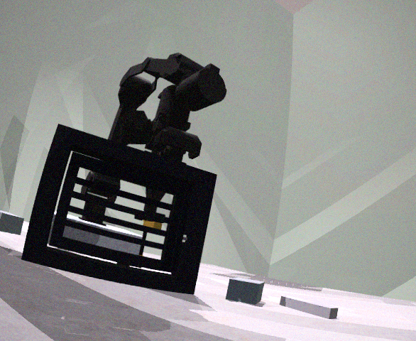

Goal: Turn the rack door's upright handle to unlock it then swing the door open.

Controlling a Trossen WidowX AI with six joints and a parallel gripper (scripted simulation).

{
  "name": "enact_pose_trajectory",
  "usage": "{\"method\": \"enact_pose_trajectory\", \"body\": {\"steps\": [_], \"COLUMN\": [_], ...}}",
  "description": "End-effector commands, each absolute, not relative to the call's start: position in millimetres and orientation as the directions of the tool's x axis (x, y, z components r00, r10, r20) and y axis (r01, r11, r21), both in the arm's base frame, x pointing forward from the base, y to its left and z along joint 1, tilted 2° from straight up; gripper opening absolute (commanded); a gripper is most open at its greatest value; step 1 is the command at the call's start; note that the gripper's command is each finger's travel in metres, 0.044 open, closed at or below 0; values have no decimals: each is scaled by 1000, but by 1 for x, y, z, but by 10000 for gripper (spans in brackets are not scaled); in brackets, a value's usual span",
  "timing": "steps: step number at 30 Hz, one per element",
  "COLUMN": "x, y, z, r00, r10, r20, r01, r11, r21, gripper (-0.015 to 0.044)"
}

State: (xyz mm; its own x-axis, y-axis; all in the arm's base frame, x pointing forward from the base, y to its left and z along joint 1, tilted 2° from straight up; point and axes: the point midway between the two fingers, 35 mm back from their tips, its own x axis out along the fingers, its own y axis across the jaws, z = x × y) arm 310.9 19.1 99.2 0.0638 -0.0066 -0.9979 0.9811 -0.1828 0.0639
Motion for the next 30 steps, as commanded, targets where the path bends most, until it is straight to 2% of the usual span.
{"method": "enact_pose_trajectory", "body": {"steps": [1, 30], "x": [303, 256], "y": [16, -5], "z": [99, 96], "r00": [58, 55], "r10": [-12, -14], "r20": [-998, -998], "r01": [994, 909], "r11": [-94, 415], "r21": [59, 44], "gripper": [17, 17]}}
